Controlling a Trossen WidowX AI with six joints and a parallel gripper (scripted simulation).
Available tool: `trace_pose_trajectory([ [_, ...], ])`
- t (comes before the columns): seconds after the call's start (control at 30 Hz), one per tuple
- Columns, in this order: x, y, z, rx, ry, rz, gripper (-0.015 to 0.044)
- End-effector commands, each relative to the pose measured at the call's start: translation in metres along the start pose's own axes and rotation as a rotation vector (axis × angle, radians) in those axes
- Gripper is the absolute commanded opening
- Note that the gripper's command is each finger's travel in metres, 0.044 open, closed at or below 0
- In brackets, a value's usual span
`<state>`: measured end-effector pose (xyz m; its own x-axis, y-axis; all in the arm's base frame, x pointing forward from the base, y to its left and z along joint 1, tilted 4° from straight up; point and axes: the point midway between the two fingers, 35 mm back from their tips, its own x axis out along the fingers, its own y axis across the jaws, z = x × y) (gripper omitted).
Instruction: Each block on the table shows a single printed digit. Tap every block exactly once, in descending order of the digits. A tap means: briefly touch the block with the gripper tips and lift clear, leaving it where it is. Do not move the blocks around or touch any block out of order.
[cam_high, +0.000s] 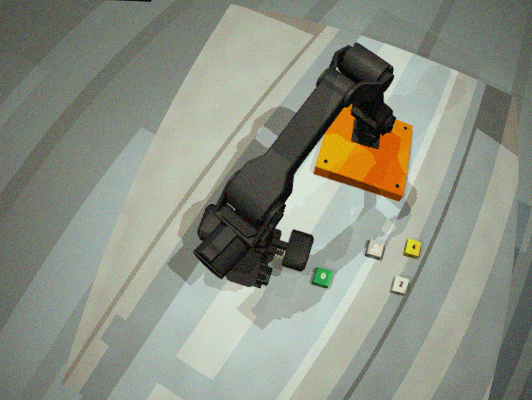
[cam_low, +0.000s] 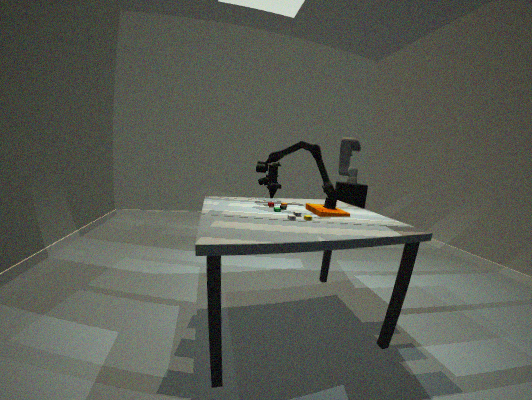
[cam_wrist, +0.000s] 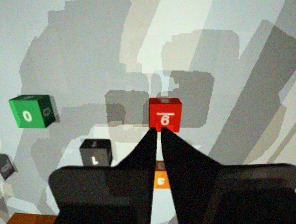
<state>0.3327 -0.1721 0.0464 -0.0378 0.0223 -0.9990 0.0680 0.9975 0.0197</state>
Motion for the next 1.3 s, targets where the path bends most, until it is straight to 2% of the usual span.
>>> trace_pose_trajectory([
  [0.0, -0.040, -0.001, 0.003, -0.004, -0.009, -0.006, 0.0020],
  [0.1, -0.071, 0.000, 0.000, -0.004, -0.009, -0.006, 0.0020],
  [0.27, -0.073, 0.003, 0.000, -0.002, -0.009, -0.005, 0.0020],
  [0.47, -0.076, 0.095, -0.012, 0.034, -0.005, 0.008, 0.0020],
  [0.7, -0.074, 0.202, -0.066, 0.002, -0.004, 0.014, 0.0020],
  [0.9, -0.072, 0.220, -0.081, -0.005, -0.002, 0.016, 0.0020],
  [0.97, -0.064, 0.220, -0.080, -0.005, -0.002, 0.016, 0.0020],
  [1.13, 0.000, 0.221, -0.080, -0.005, -0.002, 0.016, 0.0020],
  [1.27, 0.009, 0.221, -0.081, -0.005, -0.002, 0.016, 0.0020],
])
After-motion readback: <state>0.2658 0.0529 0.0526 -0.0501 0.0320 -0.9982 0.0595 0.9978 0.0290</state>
